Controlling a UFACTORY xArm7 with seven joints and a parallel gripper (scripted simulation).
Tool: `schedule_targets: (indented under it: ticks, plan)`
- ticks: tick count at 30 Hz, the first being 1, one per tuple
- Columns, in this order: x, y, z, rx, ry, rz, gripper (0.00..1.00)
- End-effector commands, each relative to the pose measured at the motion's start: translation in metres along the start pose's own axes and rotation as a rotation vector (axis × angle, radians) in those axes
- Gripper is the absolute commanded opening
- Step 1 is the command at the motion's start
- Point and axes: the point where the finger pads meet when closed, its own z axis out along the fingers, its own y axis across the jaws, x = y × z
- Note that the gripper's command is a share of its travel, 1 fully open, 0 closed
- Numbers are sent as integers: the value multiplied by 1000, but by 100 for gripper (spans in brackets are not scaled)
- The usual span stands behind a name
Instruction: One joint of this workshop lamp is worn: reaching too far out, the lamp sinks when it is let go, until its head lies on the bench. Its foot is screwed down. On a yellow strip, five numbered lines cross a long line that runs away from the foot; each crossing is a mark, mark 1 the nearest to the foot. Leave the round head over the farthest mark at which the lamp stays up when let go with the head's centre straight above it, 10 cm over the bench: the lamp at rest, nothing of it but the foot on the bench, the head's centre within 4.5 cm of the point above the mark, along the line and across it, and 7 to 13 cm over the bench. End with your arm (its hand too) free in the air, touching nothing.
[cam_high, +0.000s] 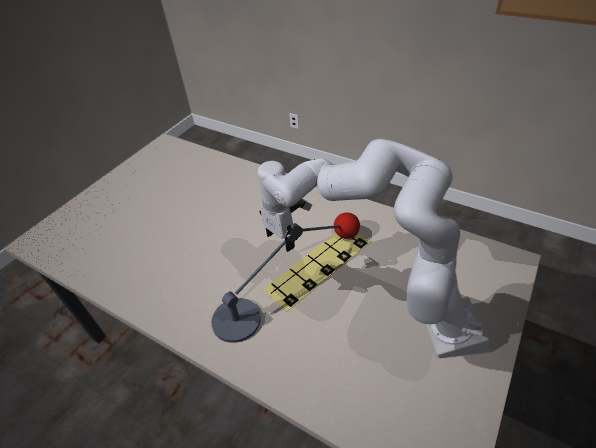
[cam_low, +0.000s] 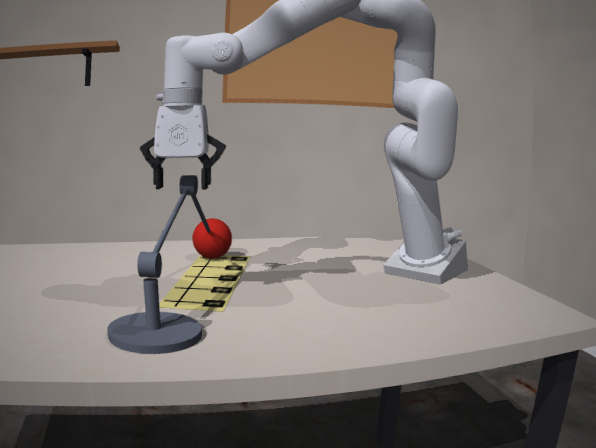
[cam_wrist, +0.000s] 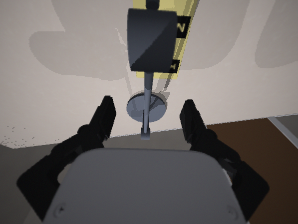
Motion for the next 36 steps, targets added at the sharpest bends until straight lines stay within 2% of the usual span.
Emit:
schedule_targets:
  ticks: [1,9,28,29,36]
  plan:
    - [0,-1,8,3,-1,0,100]
    - [0,-1,29,3,-1,0,100]
    - [-1,-2,33,5,-1,0,100]
    - [-1,-2,33,5,-1,0,0]
    - [-1,-2,33,5,-1,0,0]
